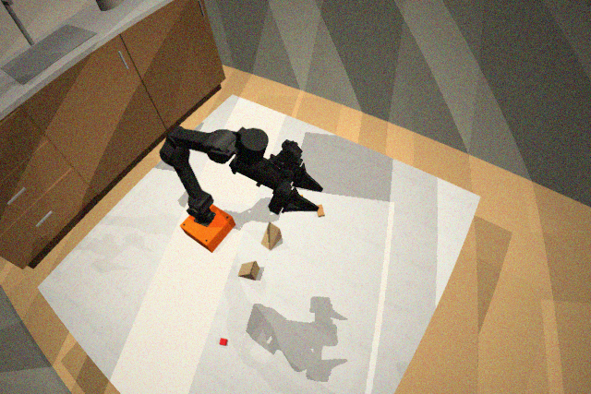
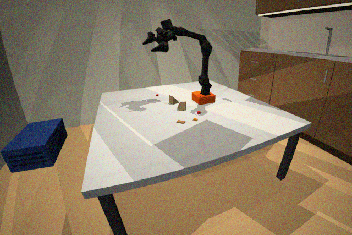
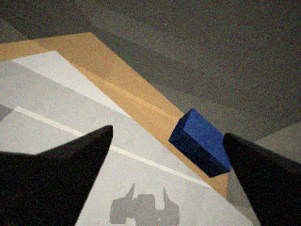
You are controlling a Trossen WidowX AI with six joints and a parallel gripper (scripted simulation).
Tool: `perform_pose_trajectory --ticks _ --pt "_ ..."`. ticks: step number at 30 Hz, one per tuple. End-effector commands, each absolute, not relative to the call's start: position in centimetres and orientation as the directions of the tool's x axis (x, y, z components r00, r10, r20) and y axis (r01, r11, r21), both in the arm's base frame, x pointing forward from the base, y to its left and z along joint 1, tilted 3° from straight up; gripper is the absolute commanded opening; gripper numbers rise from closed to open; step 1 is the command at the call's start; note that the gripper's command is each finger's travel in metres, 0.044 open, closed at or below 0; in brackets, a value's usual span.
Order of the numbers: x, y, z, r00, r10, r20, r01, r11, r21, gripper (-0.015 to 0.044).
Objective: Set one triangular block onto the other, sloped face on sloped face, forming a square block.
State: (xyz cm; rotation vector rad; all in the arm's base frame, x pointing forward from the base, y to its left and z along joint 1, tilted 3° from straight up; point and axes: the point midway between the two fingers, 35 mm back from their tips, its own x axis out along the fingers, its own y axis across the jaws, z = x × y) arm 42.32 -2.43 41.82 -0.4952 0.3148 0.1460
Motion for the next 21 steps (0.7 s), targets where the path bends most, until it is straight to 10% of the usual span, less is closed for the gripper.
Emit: perform_pose_trajectory --ticks 1,21 --pt "43.2 -4.5 34.4 0.833 -0.001 -0.553 0.018 1.0 0.025 0.044" --pt "40.8 -7.4 21.1 0.454 -0.058 -0.889 0.834 0.378 0.401 0.044"
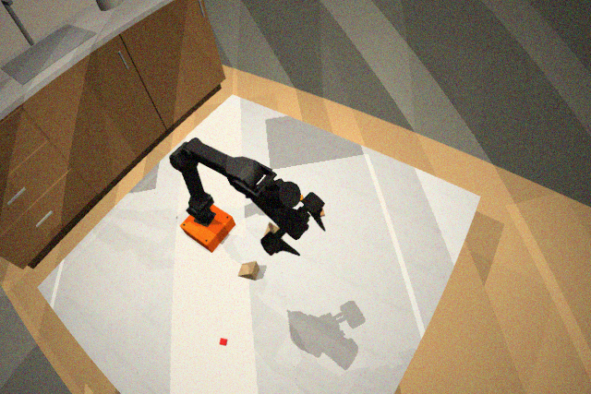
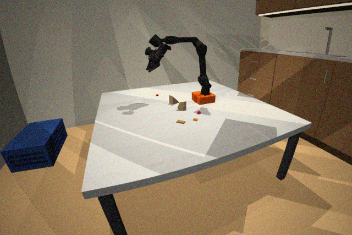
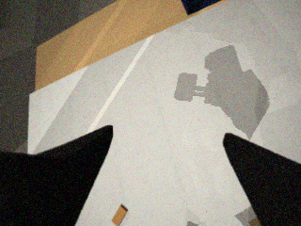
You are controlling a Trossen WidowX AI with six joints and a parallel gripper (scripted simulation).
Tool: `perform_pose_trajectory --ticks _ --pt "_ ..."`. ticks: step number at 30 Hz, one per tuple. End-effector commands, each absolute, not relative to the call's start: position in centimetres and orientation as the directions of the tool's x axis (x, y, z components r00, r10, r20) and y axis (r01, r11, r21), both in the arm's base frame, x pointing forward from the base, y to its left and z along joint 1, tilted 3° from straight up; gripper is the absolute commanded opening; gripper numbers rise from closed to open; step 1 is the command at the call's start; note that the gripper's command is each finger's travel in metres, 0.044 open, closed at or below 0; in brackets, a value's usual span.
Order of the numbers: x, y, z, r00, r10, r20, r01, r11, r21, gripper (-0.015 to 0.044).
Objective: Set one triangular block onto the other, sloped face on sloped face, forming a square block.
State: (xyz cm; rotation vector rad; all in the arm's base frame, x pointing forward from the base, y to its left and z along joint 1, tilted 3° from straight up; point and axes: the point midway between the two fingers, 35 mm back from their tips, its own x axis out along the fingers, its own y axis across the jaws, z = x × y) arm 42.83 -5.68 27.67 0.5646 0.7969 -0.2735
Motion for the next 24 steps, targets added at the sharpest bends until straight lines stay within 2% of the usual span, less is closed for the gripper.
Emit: perform_pose_trajectory --ticks 1,7,12,18,24 --pt "40.5 -7.5 20.5 0.43 -0.059 -0.901 0.862 0.323 0.391 0.044" --pt "38.8 -8.1 17.1 0.282 -0.063 -0.957 0.959 -0.021 0.284 0.044" --pt "37.1 -8.6 14.6 0.151 -0.061 -0.987 0.937 -0.309 0.162 0.044" --pt "34.7 -9.0 12.0 -0.013 -0.054 -0.998 0.784 -0.62 0.023 0.044" --pt "32.2 -9.4 9.9 -0.18 -0.043 -0.983 0.517 -0.854 -0.057 0.044"
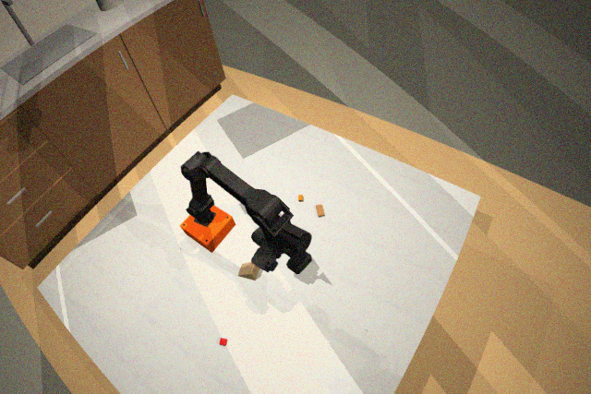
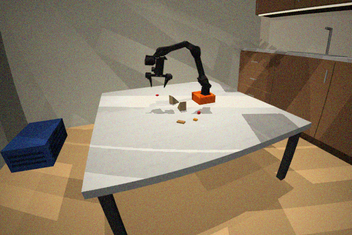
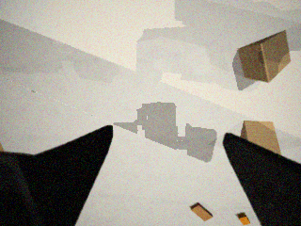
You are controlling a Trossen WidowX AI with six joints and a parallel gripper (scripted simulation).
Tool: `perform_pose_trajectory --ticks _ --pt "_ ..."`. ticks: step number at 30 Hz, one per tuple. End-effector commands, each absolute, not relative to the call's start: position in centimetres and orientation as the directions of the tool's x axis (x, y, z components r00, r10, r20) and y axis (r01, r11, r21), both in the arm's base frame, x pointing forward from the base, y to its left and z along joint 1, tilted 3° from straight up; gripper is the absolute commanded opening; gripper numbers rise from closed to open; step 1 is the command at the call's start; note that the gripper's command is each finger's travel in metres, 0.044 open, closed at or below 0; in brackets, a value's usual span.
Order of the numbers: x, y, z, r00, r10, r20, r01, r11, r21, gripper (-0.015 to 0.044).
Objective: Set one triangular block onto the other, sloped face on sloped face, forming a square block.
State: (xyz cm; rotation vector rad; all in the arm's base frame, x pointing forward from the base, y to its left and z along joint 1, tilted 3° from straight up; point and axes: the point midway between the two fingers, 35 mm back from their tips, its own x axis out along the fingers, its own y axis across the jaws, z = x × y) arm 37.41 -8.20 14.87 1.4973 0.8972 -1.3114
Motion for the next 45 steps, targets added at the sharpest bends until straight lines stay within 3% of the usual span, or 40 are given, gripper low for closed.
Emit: perform_pose_trajectory --ticks 1,8,45 --pt "31.7 -9.5 9.6 -0.208 -0.04 -0.977 0.464 -0.884 -0.062 0.044" --pt "29.2 -9.7 8.1 -0.364 -0.025 -0.931 0.145 -0.989 -0.03 0.044" --pt "28.7 -10.0 5.6 -0.364 -0.025 -0.931 0.145 -0.989 -0.03 0.044"
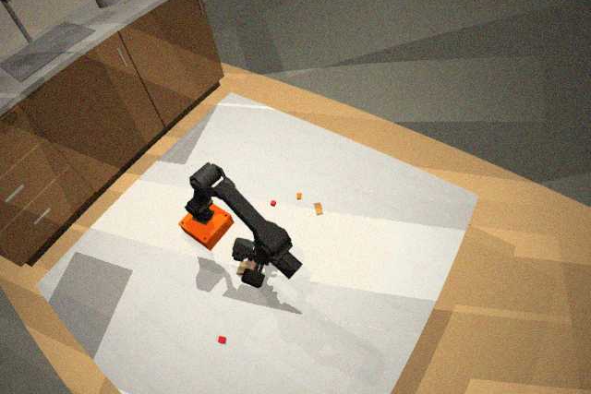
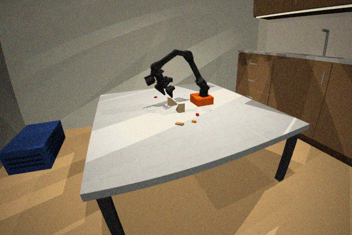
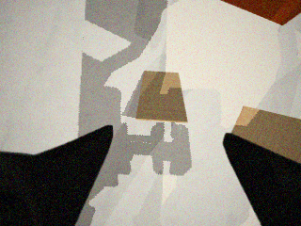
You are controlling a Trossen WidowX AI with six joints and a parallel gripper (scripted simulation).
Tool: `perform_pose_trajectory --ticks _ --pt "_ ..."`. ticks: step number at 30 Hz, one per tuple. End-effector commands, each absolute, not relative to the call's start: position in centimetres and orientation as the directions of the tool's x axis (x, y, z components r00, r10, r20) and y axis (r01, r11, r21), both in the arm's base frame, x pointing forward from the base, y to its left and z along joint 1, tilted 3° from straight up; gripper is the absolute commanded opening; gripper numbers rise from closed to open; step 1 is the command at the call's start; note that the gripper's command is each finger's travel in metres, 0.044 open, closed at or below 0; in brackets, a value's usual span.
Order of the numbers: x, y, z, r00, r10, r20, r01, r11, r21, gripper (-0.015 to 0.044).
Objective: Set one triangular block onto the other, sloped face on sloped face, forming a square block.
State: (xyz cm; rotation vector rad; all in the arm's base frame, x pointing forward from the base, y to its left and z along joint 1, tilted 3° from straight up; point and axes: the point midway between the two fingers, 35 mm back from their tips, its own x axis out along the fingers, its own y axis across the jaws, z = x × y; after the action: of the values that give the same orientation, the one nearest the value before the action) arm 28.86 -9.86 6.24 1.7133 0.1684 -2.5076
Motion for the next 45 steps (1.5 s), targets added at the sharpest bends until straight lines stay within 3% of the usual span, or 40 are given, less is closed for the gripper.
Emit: perform_pose_trajectory --ticks 1,45 --pt "28.6 -10.1 5.4 -0.364 -0.025 -0.931 0.145 -0.989 -0.03 0.044" --pt "25.9 -10.6 -1.2 -0.367 -0.026 -0.93 0.145 -0.989 -0.03 0.044"
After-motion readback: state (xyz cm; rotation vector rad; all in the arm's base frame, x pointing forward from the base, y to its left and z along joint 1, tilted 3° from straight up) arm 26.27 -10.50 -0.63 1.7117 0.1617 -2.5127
